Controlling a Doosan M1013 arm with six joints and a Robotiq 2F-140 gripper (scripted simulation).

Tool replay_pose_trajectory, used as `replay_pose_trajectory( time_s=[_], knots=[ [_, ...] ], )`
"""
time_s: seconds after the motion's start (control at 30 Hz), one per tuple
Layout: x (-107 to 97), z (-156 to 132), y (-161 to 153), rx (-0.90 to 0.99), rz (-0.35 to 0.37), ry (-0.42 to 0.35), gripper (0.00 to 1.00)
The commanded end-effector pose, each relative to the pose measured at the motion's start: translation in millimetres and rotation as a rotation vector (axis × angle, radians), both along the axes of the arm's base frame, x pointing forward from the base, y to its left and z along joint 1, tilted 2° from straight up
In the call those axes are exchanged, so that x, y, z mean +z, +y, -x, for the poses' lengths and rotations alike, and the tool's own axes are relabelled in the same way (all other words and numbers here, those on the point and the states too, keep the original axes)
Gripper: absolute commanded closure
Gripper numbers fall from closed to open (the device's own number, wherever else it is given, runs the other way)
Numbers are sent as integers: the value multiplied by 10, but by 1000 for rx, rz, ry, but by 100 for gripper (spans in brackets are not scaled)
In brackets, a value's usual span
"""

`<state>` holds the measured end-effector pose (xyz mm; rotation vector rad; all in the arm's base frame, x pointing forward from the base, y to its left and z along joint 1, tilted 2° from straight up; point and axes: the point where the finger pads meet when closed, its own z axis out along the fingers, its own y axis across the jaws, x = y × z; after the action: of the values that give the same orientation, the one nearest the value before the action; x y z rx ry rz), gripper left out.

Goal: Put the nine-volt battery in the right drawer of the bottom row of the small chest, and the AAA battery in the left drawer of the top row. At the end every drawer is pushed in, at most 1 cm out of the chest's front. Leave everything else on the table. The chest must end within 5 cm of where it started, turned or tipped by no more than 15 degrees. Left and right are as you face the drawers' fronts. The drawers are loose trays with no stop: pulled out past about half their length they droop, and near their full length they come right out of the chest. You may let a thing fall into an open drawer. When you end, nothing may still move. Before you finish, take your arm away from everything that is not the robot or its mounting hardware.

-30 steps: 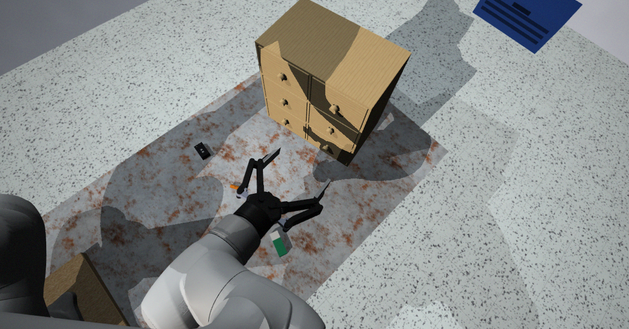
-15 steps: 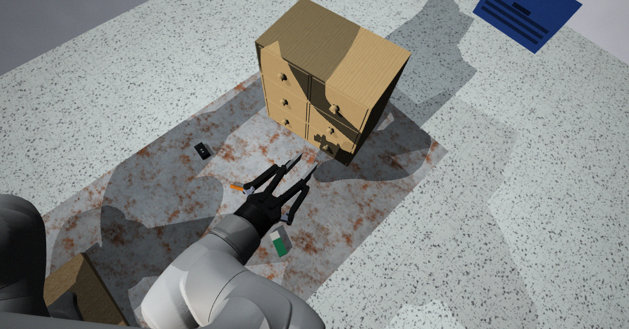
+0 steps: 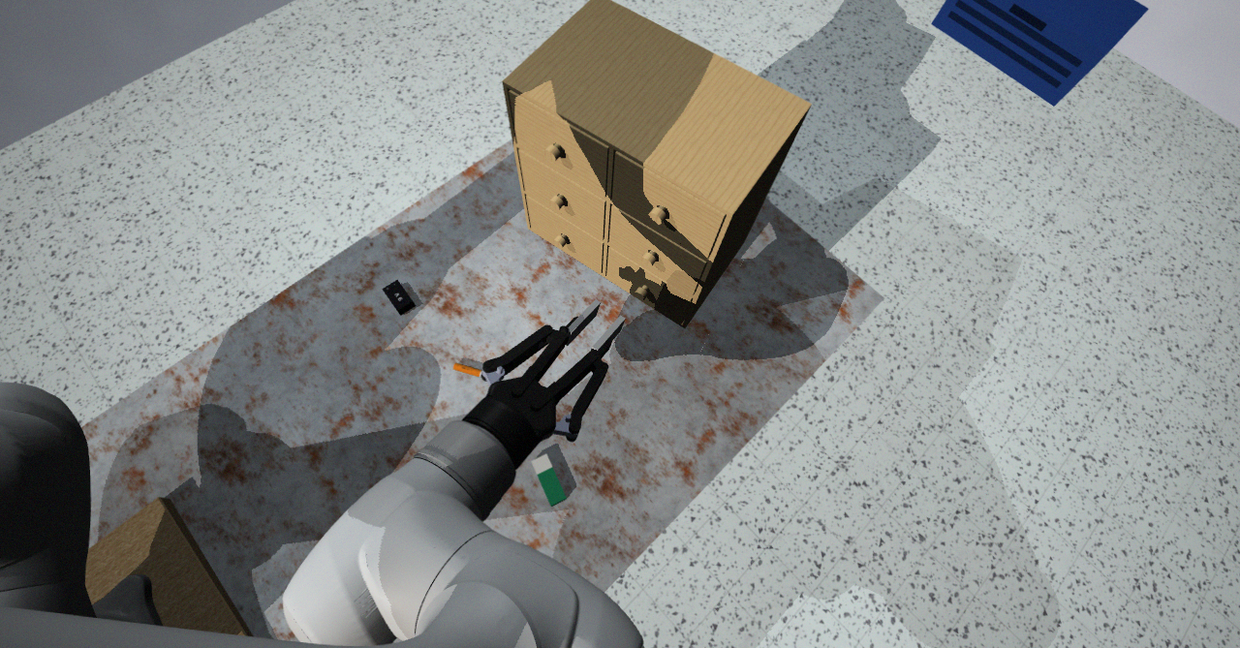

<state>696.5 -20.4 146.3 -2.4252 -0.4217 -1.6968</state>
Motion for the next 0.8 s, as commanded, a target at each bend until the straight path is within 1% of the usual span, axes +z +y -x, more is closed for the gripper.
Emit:
replay_pose_trajectory(
  time_s=[0.0,0.07,0.13,0.17,0.63,0.7,0.77],
  knots=[
    [-62,-40,10,0,0,0,80],
    [-126,-80,21,0,0,0,80],
    [-126,-80,21,0,0,0,80],
    [-165,-104,27,0,0,0,80],
    [-820,-513,137,0,0,0,80],
    [-820,-513,137,0,0,0,80],
    [-881,-550,147,0,0,0,80]
  ],
)
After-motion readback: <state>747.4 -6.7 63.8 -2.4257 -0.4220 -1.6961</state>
